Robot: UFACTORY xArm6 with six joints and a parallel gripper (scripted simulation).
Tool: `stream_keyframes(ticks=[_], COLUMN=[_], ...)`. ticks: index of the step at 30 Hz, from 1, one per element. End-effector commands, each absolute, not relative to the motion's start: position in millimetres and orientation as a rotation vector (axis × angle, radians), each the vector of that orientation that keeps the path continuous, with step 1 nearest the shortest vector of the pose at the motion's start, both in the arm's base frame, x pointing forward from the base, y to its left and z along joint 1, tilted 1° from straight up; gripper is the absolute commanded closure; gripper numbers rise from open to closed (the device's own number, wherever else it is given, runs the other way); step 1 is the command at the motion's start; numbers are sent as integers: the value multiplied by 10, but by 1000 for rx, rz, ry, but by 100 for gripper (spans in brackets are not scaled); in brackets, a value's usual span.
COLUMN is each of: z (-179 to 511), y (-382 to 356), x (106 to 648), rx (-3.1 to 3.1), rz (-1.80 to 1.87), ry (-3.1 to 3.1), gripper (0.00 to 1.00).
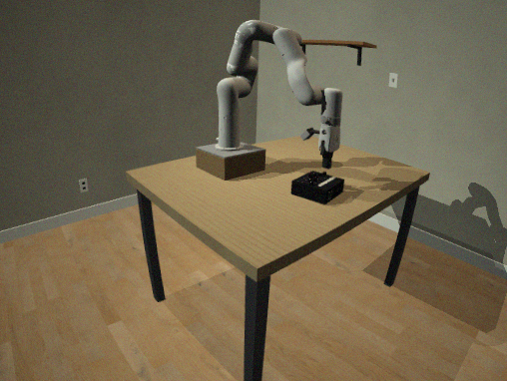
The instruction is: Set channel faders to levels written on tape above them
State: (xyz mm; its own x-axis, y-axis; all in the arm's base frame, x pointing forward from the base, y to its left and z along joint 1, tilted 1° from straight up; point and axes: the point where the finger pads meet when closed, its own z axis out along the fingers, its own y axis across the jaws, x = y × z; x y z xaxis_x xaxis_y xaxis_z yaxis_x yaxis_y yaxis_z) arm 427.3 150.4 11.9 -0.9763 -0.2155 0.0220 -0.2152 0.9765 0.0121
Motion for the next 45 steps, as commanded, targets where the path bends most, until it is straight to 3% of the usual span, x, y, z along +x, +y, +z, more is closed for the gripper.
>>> stream_keyframes(ticks=[1, 45], z=[134, -32], y=[1510, 1514], x=[4288, 4285], rx=[338, 338], rz=[-17, -16], ry=[-3104, -3104], gripper=[100, 100])
